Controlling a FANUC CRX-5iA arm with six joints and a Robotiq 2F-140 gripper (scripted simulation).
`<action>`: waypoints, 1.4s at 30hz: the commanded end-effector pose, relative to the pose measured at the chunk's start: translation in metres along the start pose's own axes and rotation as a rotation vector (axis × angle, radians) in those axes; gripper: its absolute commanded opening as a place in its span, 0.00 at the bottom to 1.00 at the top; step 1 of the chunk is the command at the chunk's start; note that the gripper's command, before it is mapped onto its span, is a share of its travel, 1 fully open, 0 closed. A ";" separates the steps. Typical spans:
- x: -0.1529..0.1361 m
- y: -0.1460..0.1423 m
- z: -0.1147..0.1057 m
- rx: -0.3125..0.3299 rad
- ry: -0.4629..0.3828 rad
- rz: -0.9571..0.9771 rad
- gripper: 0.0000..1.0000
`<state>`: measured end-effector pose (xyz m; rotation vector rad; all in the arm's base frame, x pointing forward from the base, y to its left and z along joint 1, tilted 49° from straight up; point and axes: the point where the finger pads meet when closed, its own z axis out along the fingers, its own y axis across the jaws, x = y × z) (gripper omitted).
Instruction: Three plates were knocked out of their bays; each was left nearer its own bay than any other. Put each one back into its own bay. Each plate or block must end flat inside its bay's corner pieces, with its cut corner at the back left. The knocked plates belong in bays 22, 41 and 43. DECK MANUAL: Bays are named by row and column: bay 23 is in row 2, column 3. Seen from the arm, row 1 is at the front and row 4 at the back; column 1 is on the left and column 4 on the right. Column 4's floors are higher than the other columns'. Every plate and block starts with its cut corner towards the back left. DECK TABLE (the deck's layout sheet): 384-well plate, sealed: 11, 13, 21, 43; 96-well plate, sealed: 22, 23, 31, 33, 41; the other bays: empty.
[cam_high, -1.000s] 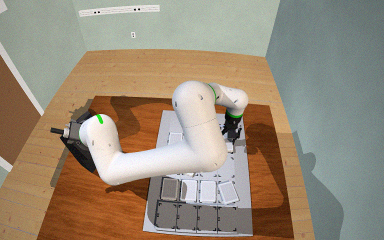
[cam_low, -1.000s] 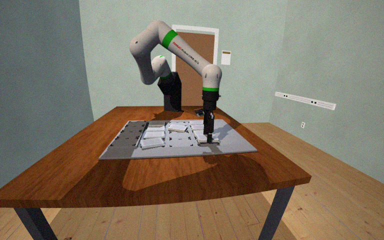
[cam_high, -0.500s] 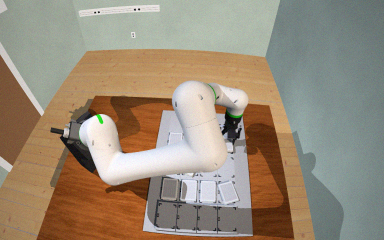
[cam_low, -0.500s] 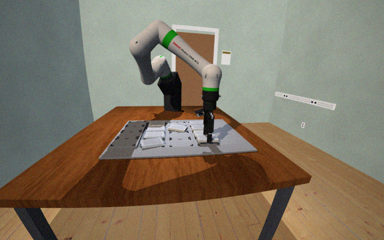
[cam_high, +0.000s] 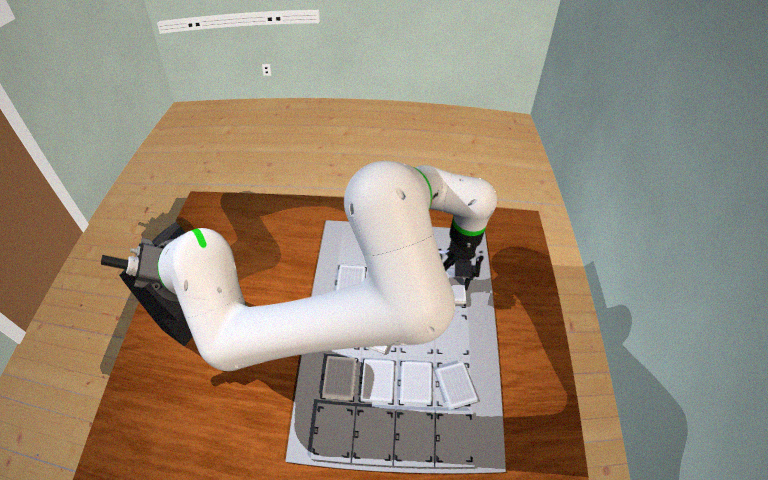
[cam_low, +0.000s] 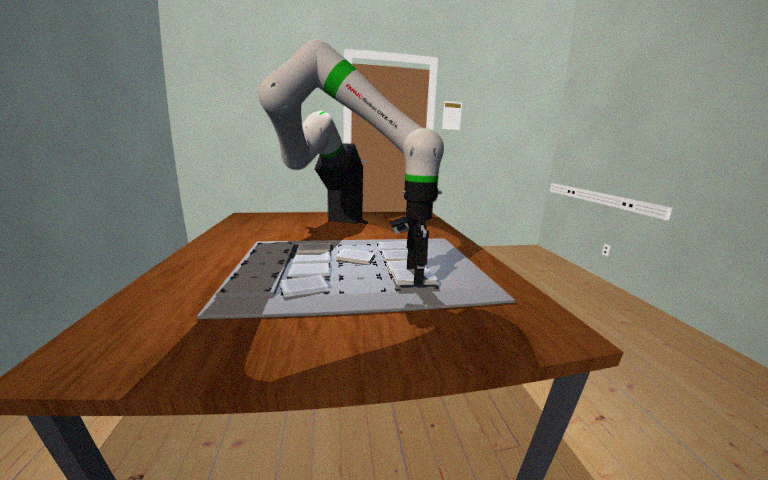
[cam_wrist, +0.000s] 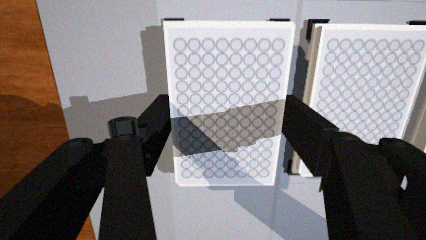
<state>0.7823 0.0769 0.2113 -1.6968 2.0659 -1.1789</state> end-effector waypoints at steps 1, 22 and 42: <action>0.000 -0.001 -0.001 0.002 -0.001 0.000 0.10; 0.000 -0.001 0.001 0.002 -0.001 0.000 0.10; 0.000 -0.001 0.007 0.002 -0.001 0.000 0.10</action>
